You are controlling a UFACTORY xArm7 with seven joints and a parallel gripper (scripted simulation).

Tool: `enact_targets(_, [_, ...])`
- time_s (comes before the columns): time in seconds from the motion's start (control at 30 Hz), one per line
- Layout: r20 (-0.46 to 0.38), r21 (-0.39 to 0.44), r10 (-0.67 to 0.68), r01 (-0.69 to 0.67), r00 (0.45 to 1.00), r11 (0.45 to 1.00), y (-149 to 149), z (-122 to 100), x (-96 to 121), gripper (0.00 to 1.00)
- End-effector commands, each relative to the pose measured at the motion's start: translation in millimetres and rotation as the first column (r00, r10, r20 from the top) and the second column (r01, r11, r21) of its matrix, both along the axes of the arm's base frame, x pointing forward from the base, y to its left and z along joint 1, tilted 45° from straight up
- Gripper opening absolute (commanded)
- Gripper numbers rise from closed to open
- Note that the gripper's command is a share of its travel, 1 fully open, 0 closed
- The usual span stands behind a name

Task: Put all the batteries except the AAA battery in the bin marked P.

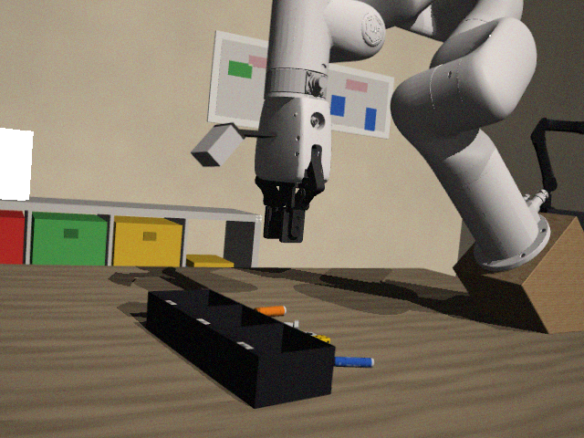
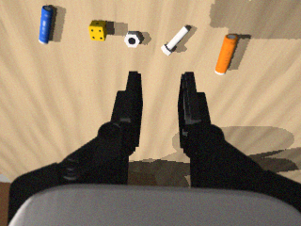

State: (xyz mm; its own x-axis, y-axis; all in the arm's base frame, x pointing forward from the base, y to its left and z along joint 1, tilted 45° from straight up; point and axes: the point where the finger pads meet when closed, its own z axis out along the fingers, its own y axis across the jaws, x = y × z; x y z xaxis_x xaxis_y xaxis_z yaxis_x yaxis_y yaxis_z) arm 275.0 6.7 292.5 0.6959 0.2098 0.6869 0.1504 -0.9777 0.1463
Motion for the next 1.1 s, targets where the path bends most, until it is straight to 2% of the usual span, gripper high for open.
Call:
enact_targets(0.0, [0.012,0.006,0.005,-0.006,1.0,1.0,-43.2,-22.4,5.7,0.28])
enact_targets(0.2, [0.011,0.006,0.005,-0.005,1.0,1.0,-79.4,-46.9,8.1,0.28])
enact_targets(0.27, [0.011,0.006,0.005,-0.005,1.0,1.0,-79.4,-46.9,8.1,0.28])
enact_targets(0.3, [0.011,0.006,0.005,-0.005,1.0,1.0,-92.2,-53.1,9.3,0.28])
enact_targets(0.4, [0.011,0.006,0.005,-0.005,1.0,1.0,-99.4,-53.3,9.2,0.28])
enact_targets(1.07, [0.011,0.006,0.005,-0.005,1.0,1.0,-91.3,-51.7,10.7,0.28])
